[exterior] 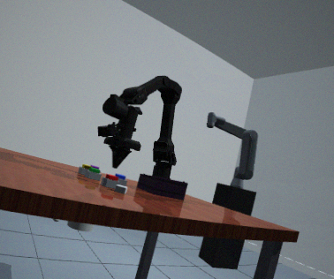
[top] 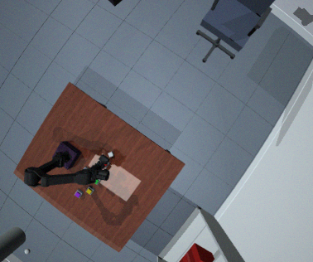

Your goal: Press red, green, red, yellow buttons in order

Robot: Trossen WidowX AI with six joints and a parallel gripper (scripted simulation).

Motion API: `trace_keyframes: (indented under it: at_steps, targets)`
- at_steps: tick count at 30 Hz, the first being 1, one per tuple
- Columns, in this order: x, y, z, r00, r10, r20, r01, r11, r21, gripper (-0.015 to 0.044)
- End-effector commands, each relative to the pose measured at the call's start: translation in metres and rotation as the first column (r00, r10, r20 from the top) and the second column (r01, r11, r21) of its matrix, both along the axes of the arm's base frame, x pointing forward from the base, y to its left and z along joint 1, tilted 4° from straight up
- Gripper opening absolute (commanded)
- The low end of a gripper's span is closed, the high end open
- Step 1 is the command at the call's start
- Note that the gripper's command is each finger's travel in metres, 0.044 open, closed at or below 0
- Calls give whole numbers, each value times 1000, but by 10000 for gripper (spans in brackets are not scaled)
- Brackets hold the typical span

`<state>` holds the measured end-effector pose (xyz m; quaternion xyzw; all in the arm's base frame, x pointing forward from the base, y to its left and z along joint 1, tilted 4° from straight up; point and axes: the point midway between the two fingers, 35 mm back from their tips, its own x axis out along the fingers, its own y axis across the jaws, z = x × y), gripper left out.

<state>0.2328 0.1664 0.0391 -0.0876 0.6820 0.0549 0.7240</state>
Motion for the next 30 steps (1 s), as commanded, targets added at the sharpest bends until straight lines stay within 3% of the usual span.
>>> trace_keyframes:
  at_steps: [1, 30]
  targets:
    - [0, 0, -1, 1000, 4, -2, -4, 1000, 2, 20]
    - [2, -1, -34, 1000, 4, -2, -4, 1000, 2, 20]
